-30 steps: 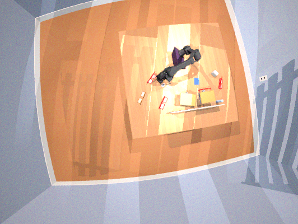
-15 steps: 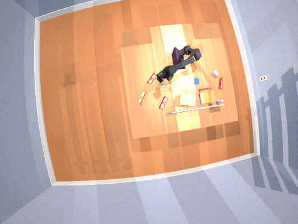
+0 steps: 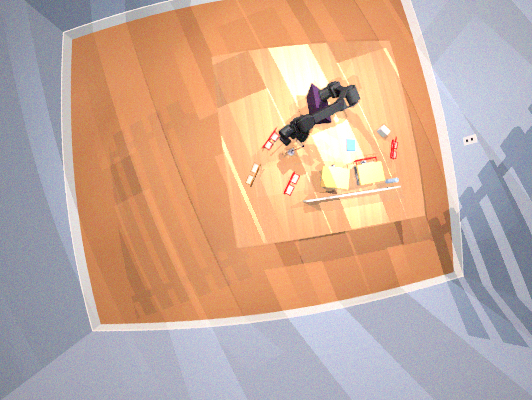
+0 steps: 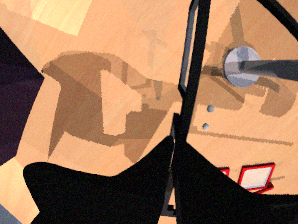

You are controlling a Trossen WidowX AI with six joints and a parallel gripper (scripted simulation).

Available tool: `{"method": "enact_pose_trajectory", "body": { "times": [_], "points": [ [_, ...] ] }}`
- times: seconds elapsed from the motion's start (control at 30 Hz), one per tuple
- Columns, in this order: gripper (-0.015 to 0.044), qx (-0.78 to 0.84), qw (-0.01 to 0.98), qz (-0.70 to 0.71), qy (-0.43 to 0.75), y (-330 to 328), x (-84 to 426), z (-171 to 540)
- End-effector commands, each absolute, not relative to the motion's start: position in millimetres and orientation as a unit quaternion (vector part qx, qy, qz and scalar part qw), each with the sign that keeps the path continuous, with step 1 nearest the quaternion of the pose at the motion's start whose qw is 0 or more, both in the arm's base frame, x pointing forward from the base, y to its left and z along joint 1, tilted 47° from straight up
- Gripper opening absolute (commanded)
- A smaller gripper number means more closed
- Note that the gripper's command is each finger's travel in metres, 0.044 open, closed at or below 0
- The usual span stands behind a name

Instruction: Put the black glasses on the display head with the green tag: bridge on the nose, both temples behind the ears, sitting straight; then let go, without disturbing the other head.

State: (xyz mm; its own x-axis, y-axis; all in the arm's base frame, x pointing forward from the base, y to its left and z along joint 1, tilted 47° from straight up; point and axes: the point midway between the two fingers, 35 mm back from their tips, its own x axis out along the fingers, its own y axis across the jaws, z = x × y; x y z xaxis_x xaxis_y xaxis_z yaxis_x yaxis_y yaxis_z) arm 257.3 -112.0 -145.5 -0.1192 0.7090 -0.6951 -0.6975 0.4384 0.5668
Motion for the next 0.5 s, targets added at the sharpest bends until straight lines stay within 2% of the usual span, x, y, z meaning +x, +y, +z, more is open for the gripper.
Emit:
{"method": "enact_pose_trajectory", "body": {
  "times": [0.0, 0.47],
  "points": [
    [0.0, 0.003, 0.663, 0.529, 0.529, -115, 253, -145],
    [0.0, 0.003, 0.663, 0.528, 0.53, -119, 242, -148]
  ]
}}
